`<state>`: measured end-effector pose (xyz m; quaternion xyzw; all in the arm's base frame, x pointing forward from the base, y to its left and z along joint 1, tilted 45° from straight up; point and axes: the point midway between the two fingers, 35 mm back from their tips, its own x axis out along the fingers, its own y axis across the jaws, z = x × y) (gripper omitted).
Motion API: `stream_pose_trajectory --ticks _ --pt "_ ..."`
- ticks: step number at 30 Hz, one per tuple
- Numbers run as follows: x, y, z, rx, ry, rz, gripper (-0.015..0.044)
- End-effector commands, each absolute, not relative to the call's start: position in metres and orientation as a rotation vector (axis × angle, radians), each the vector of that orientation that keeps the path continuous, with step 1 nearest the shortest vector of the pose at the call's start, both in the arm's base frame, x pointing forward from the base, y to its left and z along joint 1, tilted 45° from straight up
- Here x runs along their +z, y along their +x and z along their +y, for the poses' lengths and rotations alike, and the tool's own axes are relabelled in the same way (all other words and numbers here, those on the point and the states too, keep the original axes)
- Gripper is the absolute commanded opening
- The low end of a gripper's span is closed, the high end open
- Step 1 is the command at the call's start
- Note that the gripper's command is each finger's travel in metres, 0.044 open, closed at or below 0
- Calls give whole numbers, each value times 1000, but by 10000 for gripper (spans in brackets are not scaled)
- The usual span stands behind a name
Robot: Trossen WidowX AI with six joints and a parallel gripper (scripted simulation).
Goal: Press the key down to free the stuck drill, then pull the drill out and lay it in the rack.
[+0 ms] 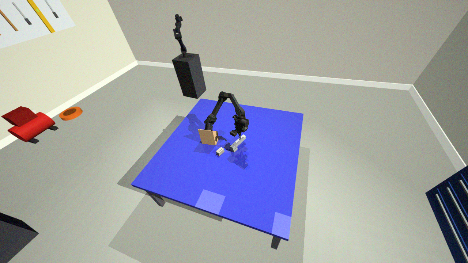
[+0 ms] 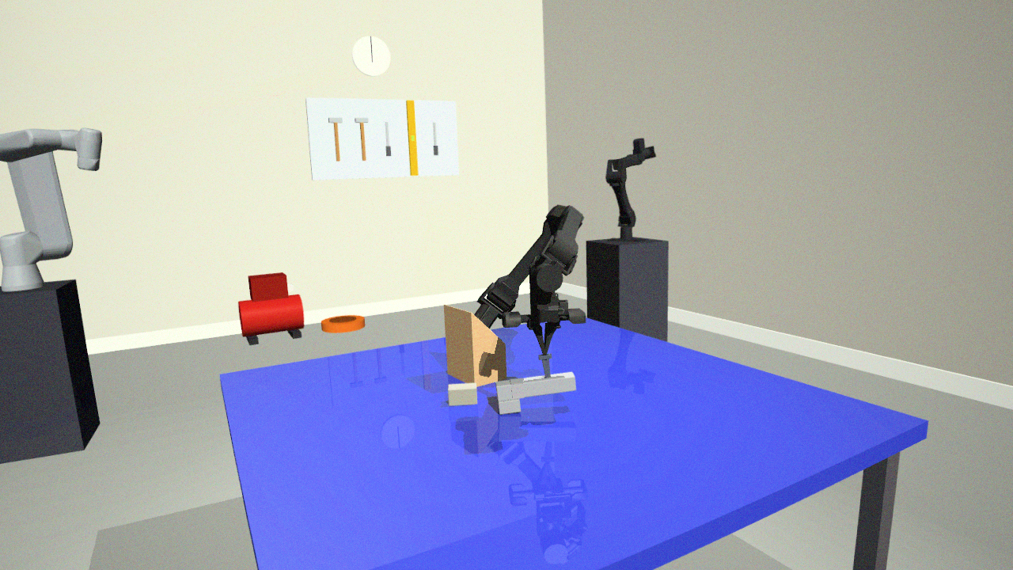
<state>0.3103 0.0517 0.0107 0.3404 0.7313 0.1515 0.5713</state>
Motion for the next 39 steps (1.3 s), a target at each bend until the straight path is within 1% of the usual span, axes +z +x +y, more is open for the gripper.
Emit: stream_pose_trajectory --ticks 1,31,35,39 --pt "2 299 72 388 791 1768 0" --pt "-4 297 81 389 791 1768 0" --pt "8 305 66 385 789 1767 105" --pt "35 316 34 383 788 1767 210"
